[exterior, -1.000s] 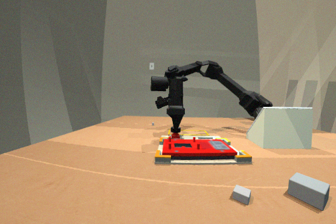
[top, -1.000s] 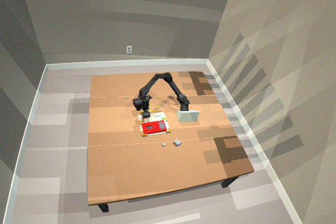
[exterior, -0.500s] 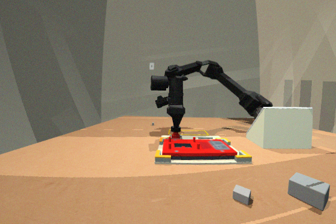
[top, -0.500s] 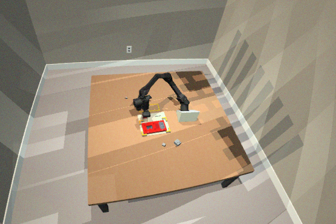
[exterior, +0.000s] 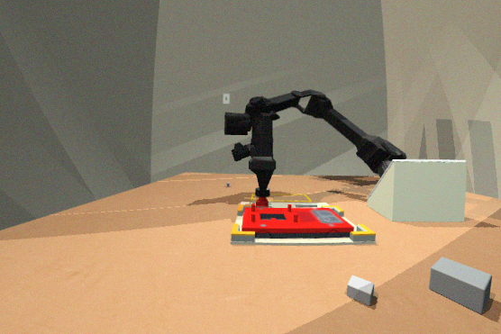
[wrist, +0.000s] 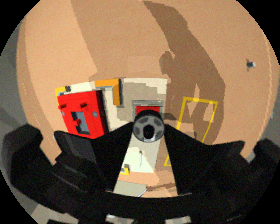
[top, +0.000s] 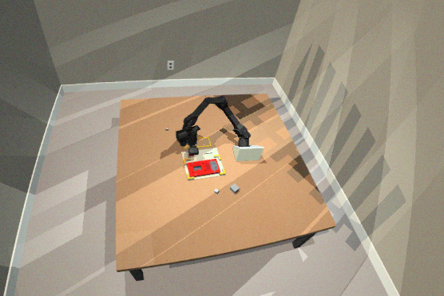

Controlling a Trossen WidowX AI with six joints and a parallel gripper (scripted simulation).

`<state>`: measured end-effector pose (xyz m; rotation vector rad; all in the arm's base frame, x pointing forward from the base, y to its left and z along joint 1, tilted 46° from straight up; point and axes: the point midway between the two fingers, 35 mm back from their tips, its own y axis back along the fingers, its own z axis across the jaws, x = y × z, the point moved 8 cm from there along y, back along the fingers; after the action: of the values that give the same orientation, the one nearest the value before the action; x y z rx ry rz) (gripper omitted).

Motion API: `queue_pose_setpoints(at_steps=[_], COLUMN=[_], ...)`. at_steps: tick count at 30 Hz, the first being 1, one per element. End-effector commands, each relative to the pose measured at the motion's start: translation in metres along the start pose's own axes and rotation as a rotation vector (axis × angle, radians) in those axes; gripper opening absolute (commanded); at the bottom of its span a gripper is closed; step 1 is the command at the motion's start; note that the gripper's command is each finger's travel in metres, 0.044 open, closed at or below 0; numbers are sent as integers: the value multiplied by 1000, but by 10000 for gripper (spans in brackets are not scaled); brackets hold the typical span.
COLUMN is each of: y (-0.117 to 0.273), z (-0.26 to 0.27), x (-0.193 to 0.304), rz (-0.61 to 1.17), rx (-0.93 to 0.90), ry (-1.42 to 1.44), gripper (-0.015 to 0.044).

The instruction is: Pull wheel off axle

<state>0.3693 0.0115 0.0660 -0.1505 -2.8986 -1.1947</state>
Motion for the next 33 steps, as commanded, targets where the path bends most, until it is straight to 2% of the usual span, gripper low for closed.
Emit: queue_pose_setpoints(at_steps=[1, 33], y=[7, 17], z=[1, 1], x=[0, 0], rz=[-8, -11], rx=[-2, -1], ry=[4, 7], gripper=[0, 0])
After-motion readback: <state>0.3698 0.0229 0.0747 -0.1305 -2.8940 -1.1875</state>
